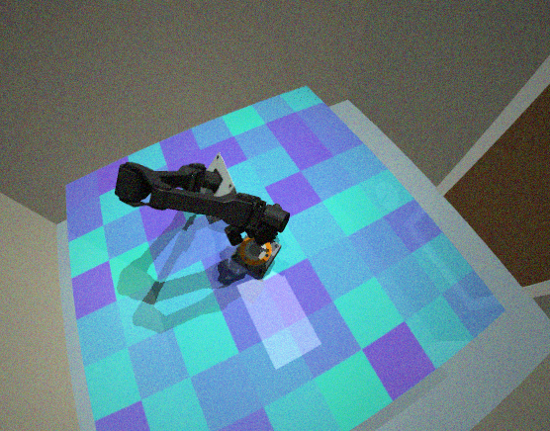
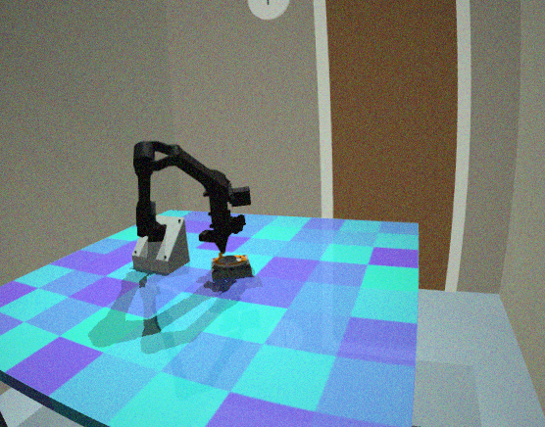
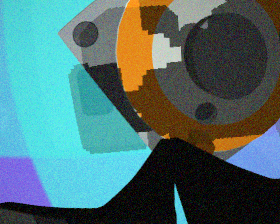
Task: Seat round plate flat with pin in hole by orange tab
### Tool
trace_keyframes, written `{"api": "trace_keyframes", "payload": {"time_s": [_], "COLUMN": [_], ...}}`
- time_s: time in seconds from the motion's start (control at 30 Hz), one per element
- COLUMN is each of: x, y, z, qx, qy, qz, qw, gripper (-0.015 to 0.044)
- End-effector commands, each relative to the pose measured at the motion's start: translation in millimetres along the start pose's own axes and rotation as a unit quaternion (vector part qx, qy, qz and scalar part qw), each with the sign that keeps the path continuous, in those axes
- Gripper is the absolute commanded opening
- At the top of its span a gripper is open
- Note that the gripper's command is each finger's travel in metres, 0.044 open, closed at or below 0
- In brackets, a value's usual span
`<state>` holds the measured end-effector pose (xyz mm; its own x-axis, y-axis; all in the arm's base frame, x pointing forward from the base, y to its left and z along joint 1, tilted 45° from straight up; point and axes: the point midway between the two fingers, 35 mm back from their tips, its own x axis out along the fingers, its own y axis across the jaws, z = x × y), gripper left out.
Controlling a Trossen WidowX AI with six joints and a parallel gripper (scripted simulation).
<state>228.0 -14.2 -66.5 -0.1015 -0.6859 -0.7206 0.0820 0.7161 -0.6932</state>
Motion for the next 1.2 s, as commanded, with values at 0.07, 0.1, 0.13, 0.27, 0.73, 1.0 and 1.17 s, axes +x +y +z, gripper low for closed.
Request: {"api": "trace_keyframes", "payload": {"time_s": [0.07, 0.1, 0.13, 0.27, 0.73, 1.0, 1.17], "x": [-0.3, -0.1, 0.1, 0.6, 1.3, 1.1, 0.8], "y": [-7.7, -9.0, -10.3, -14.9, -28.2, -35.4, -41.6], "z": [-3.0, -3.6, -4.1, -6.5, -10.6, -11.0, -10.3], "qx": [-0.001, -0.001, -0.001, -0.001, -0.001, -0.001, -0.001], "qy": [-0.002, -0.002, -0.002, -0.002, -0.002, -0.002, -0.002], "qz": [-0.001, -0.001, -0.001, -0.001, -0.001, -0.002, -0.002], "qw": [1.000, 1.000, 1.000, 1.000, 1.000, 1.000, 1.000], "gripper": [0.0000, 0.0000, 0.0000, 0.0000, 0.0000, 0.0000, 0.0000]}}
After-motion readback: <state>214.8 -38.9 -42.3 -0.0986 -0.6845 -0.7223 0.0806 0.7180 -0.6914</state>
